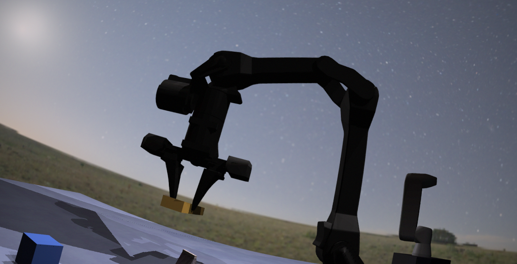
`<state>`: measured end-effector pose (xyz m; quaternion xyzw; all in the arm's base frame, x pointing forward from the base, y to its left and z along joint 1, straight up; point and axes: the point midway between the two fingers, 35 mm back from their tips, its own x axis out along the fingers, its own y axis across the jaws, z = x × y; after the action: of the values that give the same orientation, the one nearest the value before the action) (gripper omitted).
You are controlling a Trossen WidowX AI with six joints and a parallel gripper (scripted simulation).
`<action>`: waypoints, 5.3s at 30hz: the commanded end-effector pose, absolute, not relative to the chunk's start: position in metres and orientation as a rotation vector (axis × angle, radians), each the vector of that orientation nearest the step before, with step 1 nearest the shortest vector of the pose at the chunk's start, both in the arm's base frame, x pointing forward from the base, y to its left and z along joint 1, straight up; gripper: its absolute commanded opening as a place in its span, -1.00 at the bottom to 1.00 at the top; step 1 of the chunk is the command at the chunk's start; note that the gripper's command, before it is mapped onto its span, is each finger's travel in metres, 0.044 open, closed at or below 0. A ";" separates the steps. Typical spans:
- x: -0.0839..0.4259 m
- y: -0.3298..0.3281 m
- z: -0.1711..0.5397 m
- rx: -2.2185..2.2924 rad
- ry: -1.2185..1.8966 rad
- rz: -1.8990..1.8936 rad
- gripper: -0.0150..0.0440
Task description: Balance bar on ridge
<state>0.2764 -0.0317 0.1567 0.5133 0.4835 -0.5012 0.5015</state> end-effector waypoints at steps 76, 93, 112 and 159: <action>0.258 0.055 0.111 1.787 0.719 -1.739 -0.49; 0.258 0.055 0.110 1.787 0.719 -1.739 -0.49; 0.258 0.055 0.108 1.787 0.719 -1.739 -0.49; 0.258 0.055 0.104 1.787 0.719 -1.739 -0.49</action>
<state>0.2583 0.0544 0.1050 0.6631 0.2647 -0.6459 0.2702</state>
